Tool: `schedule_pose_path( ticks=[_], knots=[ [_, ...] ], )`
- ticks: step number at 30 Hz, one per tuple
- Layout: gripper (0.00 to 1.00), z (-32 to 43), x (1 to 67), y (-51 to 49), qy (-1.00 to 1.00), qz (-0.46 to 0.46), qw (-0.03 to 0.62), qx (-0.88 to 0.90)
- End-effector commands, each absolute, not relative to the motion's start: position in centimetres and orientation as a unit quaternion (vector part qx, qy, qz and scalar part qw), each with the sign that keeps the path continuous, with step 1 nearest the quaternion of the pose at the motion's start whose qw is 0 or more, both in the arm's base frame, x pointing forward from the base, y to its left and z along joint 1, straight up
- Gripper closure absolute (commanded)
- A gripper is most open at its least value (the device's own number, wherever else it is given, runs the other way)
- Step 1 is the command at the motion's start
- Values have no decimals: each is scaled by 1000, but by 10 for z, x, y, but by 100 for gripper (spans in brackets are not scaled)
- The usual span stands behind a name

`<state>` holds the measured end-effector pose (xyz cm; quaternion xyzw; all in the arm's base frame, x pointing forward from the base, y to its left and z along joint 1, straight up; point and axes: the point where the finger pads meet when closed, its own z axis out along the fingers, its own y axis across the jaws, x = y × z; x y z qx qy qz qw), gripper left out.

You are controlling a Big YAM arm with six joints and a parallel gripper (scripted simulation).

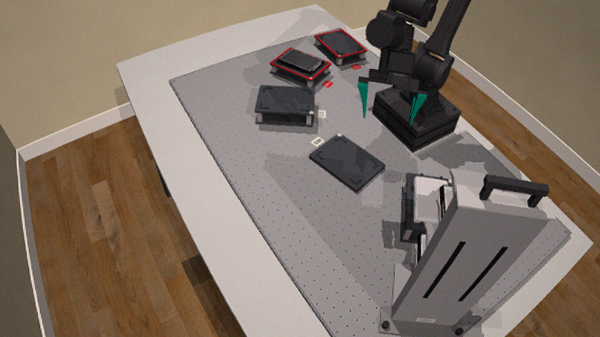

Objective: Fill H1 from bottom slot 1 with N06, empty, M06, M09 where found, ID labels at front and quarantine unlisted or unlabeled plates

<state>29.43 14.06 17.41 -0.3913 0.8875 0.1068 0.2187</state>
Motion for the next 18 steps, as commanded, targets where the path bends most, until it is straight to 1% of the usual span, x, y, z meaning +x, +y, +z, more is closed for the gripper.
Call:
schedule_pose_path(
  ticks=[1,8,11,18],
  knots=[
    [0,188,302,141,871,107,264,-400],
    [0,188,302,140,854,129,315,-393],
    [0,185,303,140,854,133,317,-390],
    [0,188,302,140,836,157,369,-375]
  ],
)
